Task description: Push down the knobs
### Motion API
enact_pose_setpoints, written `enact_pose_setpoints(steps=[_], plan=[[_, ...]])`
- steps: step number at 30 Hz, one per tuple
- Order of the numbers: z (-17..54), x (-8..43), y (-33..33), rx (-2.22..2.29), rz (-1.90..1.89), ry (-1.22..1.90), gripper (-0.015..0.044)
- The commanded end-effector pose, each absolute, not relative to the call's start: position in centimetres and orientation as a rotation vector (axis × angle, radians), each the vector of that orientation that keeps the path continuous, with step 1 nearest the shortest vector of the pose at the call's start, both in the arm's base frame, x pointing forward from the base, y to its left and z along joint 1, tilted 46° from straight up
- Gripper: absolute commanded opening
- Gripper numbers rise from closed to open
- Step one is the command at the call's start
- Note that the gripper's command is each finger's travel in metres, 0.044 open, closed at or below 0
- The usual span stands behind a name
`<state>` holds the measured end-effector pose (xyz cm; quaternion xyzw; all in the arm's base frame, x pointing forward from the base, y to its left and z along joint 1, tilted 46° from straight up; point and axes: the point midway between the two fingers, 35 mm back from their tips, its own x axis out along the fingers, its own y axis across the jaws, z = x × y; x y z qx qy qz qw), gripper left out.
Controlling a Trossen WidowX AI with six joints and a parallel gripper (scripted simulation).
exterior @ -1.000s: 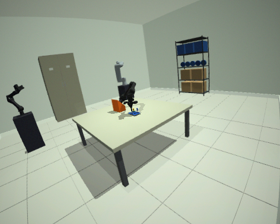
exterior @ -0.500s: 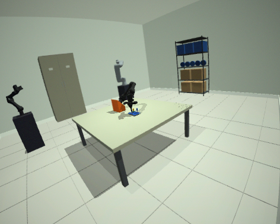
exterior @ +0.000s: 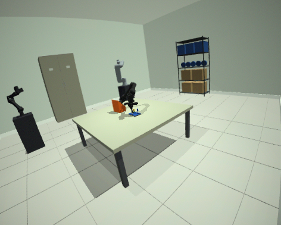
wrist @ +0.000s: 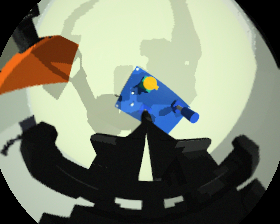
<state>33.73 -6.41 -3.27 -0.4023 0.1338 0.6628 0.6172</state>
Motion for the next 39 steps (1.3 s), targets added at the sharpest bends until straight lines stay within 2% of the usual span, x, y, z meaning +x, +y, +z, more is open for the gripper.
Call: enact_pose_setpoints(steps=[1, 39], plan=[[-4.1, 34.03, -5.32, -0.929, 1.547, 0.295, 0.0], [-4.5, 34.07, -4.9, -0.929, 1.547, 0.295, 0.0]])
